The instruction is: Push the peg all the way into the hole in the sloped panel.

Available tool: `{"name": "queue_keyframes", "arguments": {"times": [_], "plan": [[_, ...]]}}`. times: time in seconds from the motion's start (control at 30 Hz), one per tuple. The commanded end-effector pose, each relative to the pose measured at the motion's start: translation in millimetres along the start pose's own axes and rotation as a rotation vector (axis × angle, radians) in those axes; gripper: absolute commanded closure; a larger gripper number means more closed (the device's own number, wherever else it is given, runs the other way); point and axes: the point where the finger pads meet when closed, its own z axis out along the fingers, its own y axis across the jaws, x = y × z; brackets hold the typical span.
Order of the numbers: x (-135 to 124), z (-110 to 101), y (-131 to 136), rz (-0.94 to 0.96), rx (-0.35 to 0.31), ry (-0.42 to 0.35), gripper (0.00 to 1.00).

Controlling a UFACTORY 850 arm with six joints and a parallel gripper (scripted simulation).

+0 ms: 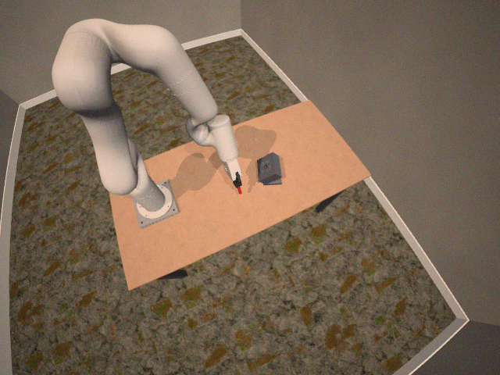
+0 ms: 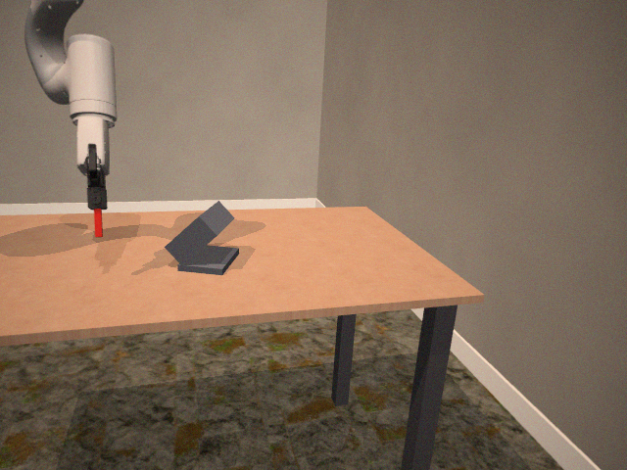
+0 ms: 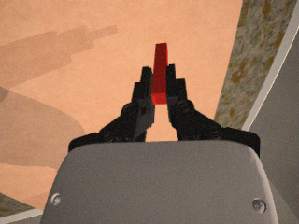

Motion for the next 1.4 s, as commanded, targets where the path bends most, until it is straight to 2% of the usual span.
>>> {"name": "queue_keyframes", "arguments": {"times": [0.0,1.37], "plan": [[1,-1,1,-0.018,-0.01,0.008,1.0],[15,-11,6,-0.246,-0.121,0.116,1.0]]}}
